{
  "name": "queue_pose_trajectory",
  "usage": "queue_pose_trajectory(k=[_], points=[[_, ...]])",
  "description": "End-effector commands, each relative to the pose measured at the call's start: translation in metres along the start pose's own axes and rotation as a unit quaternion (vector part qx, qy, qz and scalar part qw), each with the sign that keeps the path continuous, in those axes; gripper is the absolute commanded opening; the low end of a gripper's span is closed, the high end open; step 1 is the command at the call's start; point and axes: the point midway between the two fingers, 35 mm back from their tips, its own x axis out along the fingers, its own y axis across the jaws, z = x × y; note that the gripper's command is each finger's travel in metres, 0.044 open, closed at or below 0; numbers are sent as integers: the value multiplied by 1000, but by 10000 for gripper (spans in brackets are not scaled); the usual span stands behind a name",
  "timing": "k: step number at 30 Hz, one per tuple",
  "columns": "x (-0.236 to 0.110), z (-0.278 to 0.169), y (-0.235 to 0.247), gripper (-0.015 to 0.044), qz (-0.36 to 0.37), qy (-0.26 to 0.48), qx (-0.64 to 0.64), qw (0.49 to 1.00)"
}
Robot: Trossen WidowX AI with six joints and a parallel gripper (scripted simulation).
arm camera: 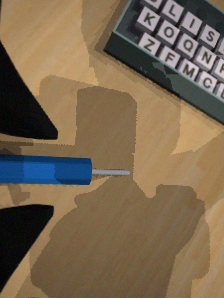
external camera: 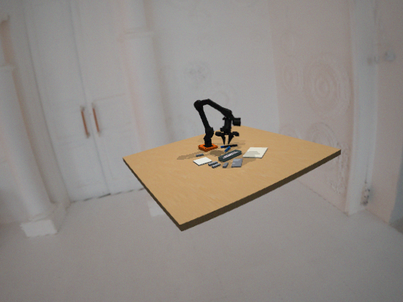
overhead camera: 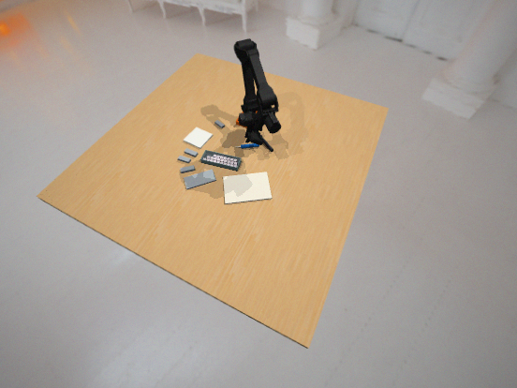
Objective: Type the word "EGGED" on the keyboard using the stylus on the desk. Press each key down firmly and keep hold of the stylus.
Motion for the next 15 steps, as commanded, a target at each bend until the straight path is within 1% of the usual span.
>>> queue_pose_trajectory(k=[1,15], points=[[4,-1,-1,150,-2,-2,-1,1000],[13,-7,-1,150,-2,-2,-1,1000]])
